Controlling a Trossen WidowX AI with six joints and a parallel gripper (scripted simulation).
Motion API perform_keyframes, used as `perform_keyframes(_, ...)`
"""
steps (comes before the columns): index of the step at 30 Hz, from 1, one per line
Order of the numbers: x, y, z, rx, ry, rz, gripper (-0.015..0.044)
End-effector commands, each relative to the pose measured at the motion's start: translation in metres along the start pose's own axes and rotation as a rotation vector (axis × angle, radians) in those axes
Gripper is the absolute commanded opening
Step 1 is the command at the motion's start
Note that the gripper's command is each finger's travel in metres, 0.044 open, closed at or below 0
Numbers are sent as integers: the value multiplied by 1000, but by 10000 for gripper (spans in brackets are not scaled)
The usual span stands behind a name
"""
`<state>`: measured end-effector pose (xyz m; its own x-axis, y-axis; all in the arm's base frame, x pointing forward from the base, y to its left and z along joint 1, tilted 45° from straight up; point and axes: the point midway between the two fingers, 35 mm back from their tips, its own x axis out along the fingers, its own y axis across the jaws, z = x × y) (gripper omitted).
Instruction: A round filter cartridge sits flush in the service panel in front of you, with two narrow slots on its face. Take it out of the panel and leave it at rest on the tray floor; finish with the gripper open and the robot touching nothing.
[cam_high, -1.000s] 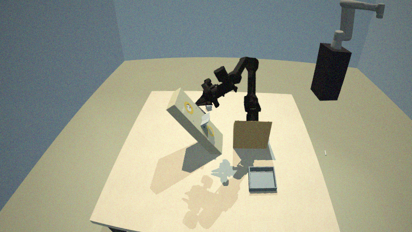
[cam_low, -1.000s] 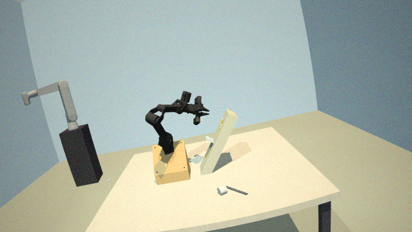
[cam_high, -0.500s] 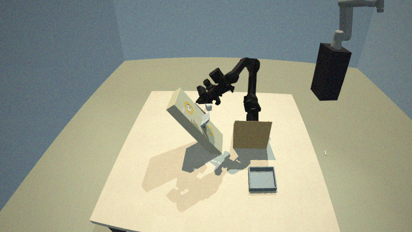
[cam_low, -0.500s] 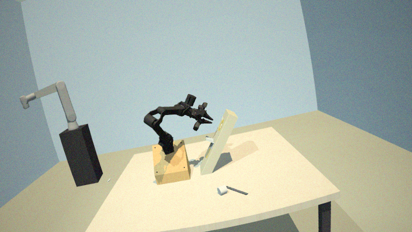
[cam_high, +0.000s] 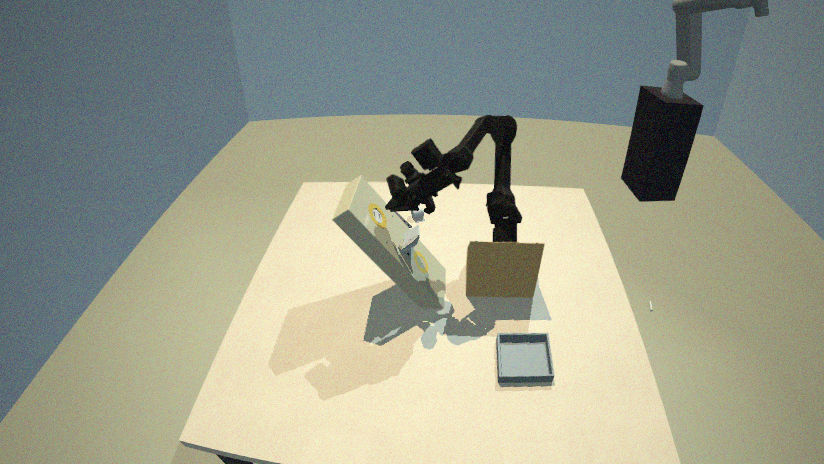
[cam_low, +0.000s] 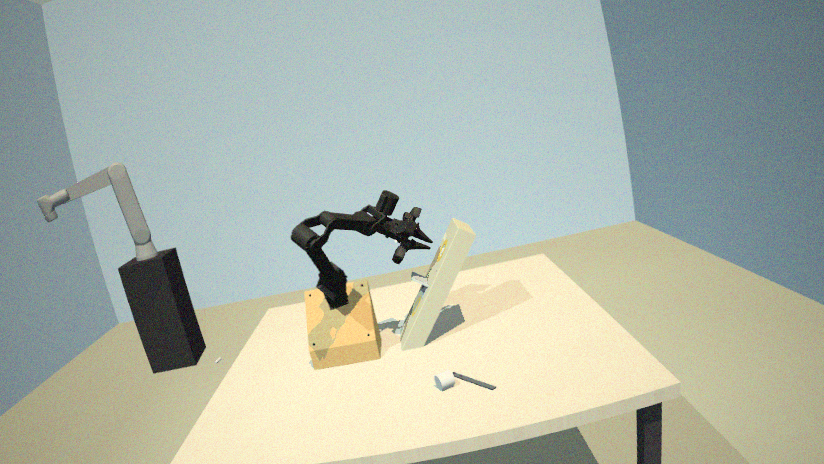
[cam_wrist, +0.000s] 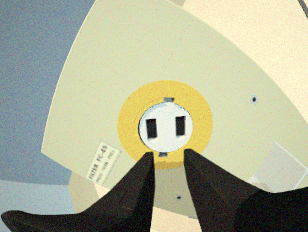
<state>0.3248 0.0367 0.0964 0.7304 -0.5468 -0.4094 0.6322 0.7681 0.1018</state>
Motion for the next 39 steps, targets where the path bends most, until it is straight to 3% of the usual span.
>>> perform_keyframes(1, 6, 0, -1, -7, 3, 2, 89)
perform_keyframes(19, 34, -2, 1, -9, -6, 4, 89)
perform_keyframes(39, 35, -1, 1, -9, -6, 4, 89)
